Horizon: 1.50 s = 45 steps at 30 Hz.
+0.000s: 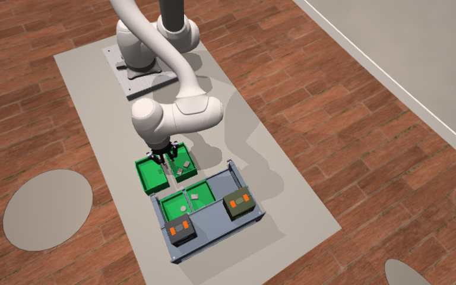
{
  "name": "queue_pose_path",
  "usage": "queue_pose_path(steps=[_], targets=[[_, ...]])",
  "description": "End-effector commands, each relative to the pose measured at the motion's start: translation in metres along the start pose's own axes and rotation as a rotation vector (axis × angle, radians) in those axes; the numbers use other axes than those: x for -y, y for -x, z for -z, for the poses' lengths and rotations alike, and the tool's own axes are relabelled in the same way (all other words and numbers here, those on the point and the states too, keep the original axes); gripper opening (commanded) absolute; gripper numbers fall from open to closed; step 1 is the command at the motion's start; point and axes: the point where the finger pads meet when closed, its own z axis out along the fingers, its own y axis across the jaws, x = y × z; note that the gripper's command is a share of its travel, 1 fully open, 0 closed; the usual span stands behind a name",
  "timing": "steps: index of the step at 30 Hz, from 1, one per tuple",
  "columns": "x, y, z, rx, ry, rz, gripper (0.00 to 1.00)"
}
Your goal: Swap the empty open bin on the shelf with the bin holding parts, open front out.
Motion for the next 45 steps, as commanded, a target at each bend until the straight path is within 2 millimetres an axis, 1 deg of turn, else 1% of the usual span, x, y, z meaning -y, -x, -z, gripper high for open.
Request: queue_pose_path(steps=[1, 6, 7, 39, 45], targets=[[0.0000, 0.0000, 0.0001, 0.000, 0.000, 0.000, 0.24], [0.0000, 0.0000, 0.0001, 0.000, 0.000, 0.000, 0.24], [0.0000, 0.0000, 0.0001, 0.000, 0.000, 0.000, 0.10], [0.0000, 0.0000, 0.0003, 0.000, 0.000, 0.000, 0.10], [0.0000, 0.0000, 0.0091, 0.000, 0.000, 0.000, 0.10]])
